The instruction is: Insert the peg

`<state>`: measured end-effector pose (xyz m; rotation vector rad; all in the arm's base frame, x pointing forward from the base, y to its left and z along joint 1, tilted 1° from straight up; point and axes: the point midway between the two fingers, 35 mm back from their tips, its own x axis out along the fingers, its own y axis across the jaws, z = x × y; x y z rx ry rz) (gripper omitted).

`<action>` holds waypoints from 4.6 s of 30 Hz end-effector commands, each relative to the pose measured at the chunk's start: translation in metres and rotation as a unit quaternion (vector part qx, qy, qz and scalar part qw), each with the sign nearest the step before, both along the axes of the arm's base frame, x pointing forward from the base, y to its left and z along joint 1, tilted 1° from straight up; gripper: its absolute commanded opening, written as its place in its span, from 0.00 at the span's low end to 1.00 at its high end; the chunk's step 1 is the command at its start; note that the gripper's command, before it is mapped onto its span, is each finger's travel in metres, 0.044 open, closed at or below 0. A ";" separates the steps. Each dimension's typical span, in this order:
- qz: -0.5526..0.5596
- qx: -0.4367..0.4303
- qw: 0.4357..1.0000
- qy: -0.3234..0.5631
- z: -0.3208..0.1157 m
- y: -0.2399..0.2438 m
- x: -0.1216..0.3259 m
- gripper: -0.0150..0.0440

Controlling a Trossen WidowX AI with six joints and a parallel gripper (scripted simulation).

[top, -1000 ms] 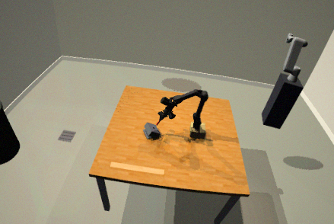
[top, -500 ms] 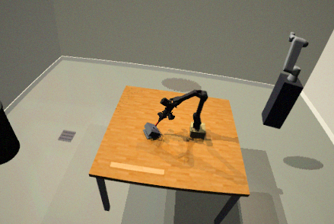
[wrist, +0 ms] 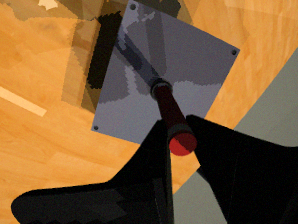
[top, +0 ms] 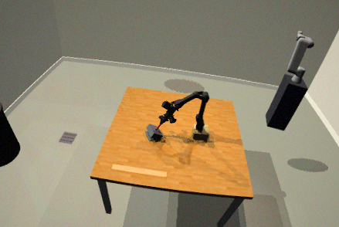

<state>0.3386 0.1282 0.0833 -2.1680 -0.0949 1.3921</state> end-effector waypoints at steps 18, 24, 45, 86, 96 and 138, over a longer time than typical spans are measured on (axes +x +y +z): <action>0.000 0.000 1.000 -0.001 0.000 0.000 0.001 0.25; 0.000 0.000 1.000 -0.001 -0.002 0.001 0.003 0.25; 0.000 0.001 1.000 -0.001 -0.014 0.005 0.010 0.25; 0.002 0.001 1.000 0.000 -0.024 0.008 0.014 0.65; 0.002 0.001 1.000 0.000 -0.019 0.006 0.012 1.00; -0.002 -0.001 1.000 -0.001 0.032 -0.017 -0.014 1.00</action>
